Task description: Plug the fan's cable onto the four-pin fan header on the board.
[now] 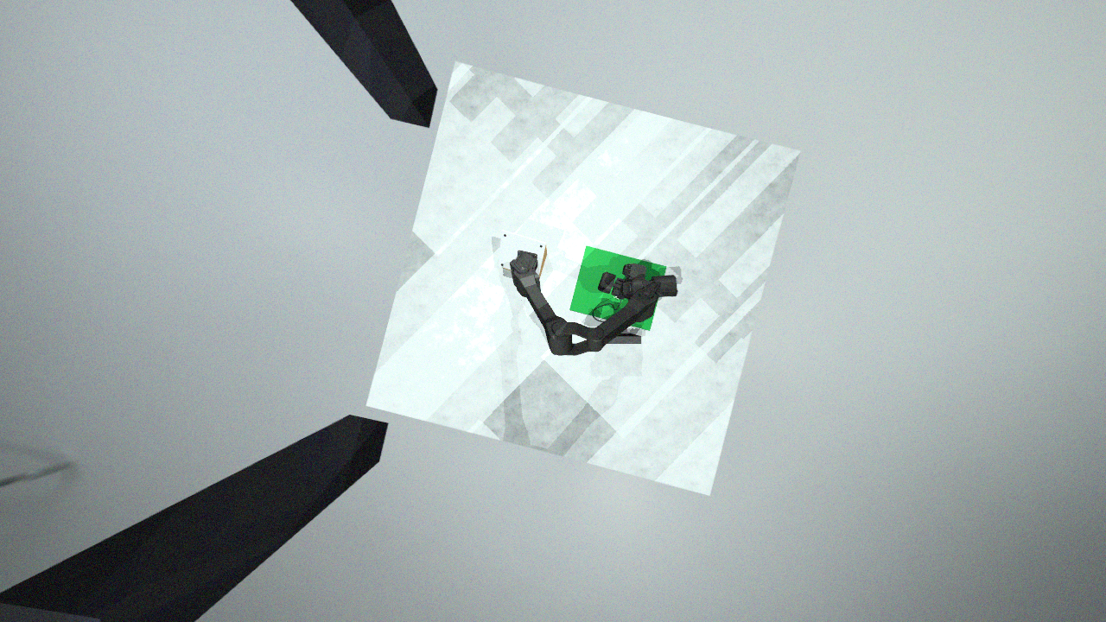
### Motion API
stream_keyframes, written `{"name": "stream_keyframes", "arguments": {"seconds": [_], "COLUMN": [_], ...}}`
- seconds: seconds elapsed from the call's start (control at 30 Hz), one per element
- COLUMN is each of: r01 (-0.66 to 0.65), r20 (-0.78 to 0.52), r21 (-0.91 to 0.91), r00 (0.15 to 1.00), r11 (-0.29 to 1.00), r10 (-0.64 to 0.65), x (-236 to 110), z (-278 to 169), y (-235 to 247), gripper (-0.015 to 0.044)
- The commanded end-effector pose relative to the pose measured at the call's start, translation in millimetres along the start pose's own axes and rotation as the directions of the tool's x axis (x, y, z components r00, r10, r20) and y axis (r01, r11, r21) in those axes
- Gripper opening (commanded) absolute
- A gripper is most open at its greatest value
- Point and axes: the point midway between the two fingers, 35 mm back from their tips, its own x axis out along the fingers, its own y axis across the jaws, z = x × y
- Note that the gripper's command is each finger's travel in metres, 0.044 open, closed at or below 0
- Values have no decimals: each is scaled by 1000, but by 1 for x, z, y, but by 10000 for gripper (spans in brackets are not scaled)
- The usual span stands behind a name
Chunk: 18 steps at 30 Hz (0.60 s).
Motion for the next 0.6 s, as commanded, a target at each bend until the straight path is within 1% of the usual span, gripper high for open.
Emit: {"name": "stream_keyframes", "arguments": {"seconds": [0.0,0.57], "r01": [3,3], "r20": [-3,-2], "r21": [1,6], "r00": [1000,1000], "r11": [1000,1000], "r10": [-3,-3], "x": [-1,-1], "z": [2,7], "y": [-2,-2], "gripper": [0,0]}}
